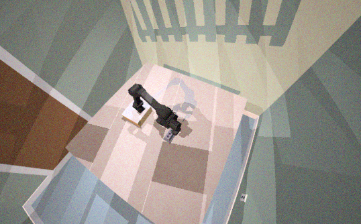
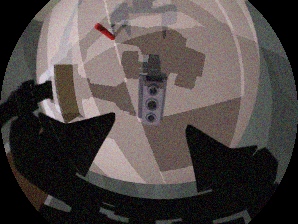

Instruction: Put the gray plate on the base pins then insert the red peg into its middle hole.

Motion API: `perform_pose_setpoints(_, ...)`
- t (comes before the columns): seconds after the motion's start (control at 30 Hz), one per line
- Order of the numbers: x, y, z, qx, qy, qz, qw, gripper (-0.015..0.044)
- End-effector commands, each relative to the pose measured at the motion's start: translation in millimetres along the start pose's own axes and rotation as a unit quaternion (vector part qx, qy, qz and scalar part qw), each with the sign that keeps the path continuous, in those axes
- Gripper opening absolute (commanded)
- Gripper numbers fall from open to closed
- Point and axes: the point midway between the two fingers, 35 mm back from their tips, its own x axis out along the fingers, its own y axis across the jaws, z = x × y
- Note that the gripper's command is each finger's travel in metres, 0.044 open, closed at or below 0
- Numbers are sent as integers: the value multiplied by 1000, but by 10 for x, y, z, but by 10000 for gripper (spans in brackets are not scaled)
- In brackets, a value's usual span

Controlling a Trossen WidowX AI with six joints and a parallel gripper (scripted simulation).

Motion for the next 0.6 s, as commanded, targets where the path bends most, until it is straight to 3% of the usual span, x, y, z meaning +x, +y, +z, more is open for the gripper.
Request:
perform_pose_setpoints(0.0,-22,79,191,96,0,1,995,440)
perform_pose_setpoints(0.27,-50,352,676,405,-2,2,914,440)
perform_pose_setpoints(0.57,-60,755,1120,703,-2,5,711,440)
